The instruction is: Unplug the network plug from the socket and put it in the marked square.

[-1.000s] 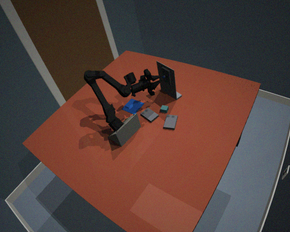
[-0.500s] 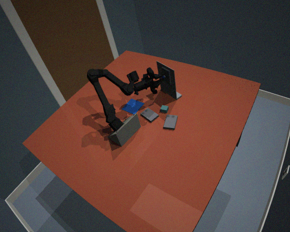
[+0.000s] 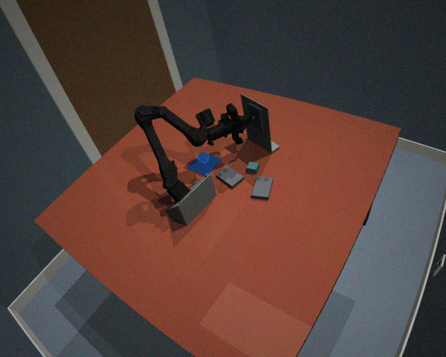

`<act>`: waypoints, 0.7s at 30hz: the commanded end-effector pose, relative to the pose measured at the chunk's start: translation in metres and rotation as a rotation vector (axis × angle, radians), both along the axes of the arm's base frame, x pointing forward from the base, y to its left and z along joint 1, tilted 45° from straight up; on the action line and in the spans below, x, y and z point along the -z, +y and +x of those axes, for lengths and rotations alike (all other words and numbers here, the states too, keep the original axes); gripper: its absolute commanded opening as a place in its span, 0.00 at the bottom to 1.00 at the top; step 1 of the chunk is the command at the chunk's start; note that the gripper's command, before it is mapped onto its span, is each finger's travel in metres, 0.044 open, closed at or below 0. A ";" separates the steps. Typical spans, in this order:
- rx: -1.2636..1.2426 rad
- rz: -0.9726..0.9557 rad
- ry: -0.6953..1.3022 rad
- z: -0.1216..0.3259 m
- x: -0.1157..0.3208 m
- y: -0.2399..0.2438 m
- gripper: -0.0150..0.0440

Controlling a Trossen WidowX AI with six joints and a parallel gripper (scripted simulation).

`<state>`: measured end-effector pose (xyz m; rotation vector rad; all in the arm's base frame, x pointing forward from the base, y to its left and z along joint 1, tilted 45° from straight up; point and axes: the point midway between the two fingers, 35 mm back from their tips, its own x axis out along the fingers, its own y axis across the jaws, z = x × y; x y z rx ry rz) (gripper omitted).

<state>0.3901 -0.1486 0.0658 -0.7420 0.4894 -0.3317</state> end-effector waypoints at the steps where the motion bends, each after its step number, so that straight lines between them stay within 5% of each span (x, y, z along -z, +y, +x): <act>1: -0.001 -0.003 0.004 0.000 0.001 0.000 0.27; 21: -0.001 -0.003 0.005 -0.008 -0.001 0.003 0.25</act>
